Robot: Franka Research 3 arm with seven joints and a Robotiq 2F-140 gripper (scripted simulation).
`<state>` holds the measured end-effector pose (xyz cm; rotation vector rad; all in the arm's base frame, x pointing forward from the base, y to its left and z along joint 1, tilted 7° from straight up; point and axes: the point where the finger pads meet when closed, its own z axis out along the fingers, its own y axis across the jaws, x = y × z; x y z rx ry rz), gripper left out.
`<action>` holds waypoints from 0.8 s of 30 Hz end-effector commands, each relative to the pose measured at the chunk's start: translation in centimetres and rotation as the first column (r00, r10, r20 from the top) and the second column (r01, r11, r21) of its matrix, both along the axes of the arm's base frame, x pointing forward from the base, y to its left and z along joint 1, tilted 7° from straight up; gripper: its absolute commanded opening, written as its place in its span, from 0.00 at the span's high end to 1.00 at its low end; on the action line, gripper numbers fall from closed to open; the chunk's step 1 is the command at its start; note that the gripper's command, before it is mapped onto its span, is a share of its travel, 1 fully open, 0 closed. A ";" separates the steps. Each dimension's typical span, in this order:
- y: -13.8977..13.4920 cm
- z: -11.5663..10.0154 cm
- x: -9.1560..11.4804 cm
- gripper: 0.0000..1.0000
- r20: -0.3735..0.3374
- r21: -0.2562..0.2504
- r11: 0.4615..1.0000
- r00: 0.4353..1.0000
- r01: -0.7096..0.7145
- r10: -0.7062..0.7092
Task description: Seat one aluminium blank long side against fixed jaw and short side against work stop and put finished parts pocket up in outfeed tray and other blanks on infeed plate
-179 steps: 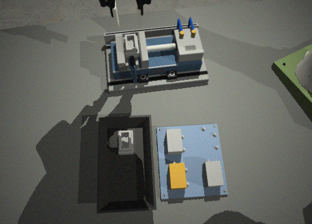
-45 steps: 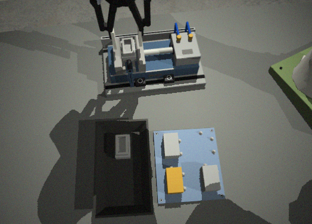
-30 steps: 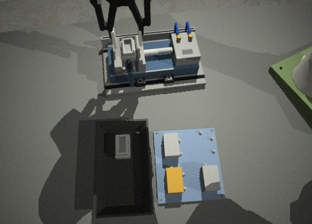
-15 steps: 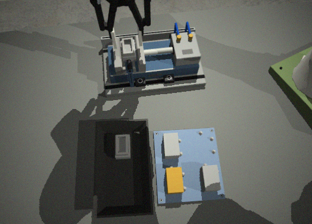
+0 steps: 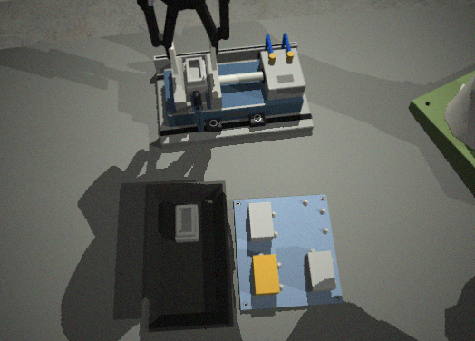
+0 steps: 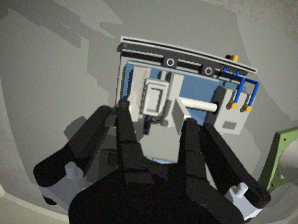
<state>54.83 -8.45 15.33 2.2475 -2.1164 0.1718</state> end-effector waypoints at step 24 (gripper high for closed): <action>-0.2 -0.3 0.0 0.60 0.001 -0.003 1.000 1.000 -0.004 0.004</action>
